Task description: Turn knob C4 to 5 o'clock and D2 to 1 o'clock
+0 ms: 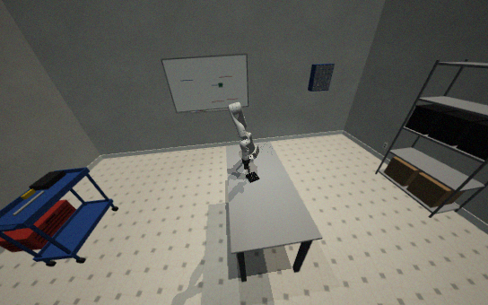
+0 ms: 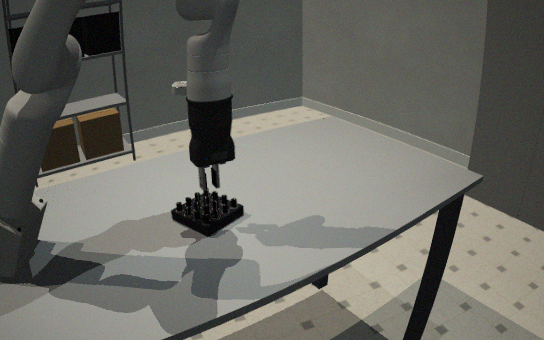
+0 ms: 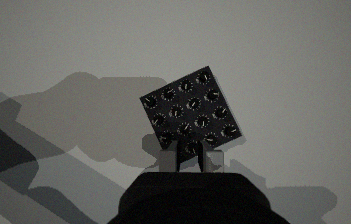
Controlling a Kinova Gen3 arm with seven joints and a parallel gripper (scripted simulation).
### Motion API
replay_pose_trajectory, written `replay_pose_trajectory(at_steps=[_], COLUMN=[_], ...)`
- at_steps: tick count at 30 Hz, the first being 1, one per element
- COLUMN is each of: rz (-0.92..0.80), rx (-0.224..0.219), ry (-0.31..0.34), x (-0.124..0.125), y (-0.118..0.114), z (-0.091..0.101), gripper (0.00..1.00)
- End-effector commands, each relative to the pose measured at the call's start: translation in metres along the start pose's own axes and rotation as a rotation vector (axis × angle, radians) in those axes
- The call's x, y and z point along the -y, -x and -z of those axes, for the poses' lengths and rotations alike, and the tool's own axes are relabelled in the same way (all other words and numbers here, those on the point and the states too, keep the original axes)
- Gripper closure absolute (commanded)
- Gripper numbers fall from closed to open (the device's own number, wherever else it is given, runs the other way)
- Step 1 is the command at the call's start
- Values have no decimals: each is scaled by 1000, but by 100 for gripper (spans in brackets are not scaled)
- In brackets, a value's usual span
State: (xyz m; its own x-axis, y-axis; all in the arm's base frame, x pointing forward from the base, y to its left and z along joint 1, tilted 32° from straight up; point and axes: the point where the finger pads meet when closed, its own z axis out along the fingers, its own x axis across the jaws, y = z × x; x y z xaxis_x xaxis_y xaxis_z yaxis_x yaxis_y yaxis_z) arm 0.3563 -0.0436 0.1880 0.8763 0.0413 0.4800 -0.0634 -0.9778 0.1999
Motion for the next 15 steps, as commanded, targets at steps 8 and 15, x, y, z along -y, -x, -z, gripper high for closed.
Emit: replay_pose_trajectory(at_steps=[8, 15], rz=[72, 74], rx=[-9, -10], ry=[-1, -1], x=[-4, -4], y=[-4, -4], z=[0, 0], gripper=[54, 54])
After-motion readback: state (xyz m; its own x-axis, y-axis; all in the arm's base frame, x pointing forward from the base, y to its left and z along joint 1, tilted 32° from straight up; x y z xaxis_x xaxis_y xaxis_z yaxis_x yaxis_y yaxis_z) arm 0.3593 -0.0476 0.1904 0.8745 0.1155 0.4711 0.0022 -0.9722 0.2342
